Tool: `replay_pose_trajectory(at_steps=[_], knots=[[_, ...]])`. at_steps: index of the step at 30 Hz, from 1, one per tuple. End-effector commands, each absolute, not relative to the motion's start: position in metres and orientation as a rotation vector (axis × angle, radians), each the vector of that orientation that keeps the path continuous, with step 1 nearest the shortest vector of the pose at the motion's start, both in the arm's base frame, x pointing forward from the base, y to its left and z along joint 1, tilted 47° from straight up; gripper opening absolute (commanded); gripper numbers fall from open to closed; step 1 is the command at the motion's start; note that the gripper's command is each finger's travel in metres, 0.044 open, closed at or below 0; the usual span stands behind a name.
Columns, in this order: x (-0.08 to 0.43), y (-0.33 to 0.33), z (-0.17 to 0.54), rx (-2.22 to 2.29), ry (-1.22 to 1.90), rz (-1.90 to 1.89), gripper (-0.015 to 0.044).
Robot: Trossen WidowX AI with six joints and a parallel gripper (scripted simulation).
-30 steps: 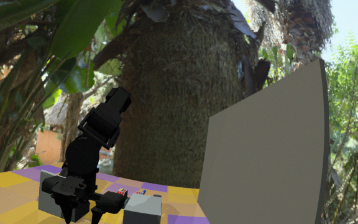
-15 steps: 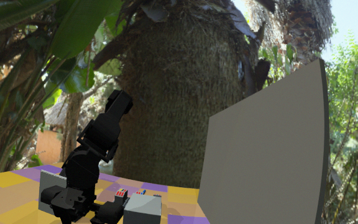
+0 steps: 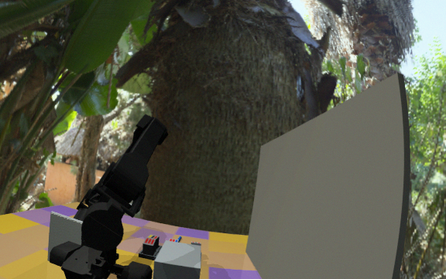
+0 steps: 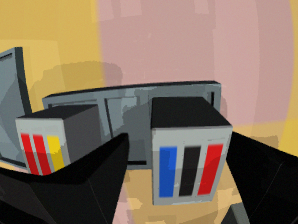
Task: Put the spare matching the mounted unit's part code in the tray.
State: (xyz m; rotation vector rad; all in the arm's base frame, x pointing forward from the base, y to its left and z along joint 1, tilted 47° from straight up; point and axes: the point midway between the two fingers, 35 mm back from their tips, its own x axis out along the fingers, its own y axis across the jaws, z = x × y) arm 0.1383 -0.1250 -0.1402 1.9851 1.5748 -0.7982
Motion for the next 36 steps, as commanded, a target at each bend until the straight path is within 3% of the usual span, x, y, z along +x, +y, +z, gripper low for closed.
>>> replay_pose_trajectory(at_steps=[1, 9, 14, 22, 27, 36], knots=[[0.1378, -0.1207, -0.1413, 1.994, 1.577, -0.799, 0.0300], [0.1378, -0.1207, -0.1413, 1.994, 1.577, -0.799, 0.0300], [0.1379, -0.1221, -0.1413, 1.987, 1.578, -0.798, 0.0169], [0.1379, -0.1221, -0.1413, 1.987, 1.578, -0.798, 0.0115], [0.1379, -0.1221, -0.1413, 1.987, 1.578, -0.798, 0.0000], [0.1375, -0.1261, -0.1382, 1.987, 1.578, -0.798, 0.0000]])
